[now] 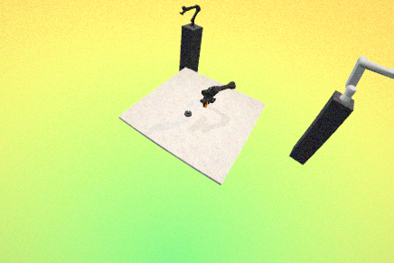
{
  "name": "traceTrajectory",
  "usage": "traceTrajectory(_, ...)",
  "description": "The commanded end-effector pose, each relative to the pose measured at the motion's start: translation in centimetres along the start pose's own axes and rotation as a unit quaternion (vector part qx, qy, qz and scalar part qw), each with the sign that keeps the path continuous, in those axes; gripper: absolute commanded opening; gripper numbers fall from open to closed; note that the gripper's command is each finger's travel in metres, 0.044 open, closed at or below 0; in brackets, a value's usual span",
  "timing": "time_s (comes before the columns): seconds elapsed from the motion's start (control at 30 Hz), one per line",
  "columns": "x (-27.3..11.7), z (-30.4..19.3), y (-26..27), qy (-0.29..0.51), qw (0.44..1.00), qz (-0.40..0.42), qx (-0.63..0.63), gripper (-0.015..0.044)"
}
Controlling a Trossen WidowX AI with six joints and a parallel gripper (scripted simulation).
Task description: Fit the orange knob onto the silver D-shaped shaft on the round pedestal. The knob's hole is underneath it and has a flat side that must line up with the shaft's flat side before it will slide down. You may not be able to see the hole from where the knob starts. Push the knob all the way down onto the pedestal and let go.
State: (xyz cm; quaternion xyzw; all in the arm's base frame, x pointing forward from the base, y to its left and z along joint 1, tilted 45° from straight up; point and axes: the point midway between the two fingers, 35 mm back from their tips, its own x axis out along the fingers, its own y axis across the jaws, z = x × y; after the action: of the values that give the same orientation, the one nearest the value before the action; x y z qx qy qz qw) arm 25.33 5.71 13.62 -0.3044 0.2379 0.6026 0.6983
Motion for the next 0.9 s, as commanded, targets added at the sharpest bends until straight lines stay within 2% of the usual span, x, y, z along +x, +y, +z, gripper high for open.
traceTrajectory(0.0,-0.8,0.1,0.0,-0.002,0.999,-0.040,0.000,0.0000)
traceTrajectory(0.87,-5.6,-0.1,-0.2,0.001,0.960,-0.281,0.004,0.0000)
